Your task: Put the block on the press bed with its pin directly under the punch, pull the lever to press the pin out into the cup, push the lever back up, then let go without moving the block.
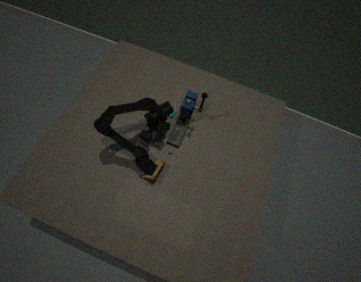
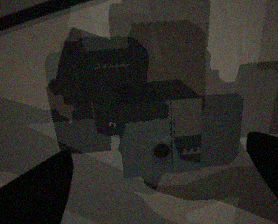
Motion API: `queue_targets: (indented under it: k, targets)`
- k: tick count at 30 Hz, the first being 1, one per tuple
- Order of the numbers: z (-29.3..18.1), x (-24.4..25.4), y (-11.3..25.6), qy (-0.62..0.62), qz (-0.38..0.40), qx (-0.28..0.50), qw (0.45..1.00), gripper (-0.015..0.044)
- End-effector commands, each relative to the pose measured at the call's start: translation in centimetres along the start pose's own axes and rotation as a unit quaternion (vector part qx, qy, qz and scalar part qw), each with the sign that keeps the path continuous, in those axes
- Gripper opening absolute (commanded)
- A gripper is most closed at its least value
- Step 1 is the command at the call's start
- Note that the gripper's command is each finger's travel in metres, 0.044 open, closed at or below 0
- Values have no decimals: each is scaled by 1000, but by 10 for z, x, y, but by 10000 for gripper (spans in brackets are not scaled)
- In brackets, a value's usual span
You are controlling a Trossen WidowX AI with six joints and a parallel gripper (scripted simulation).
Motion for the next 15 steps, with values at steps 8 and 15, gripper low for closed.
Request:
queue_targets:
  k: [8,15]
  targets:
    - [0,-1,-18,-3,-2,2,1000,440]
    - [-1,-1,-30,-3,-2,3,1000,440]
Point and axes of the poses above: the point midway between the two fingers, 35 mm back from their tips, its own y axis back along the fingers, its own x axis across the jaws, z = x × y, the point moved 1 cm from there along y, back along the fingers, and after that the axes turned 8 degrees about -y, right-handed, at the moved point
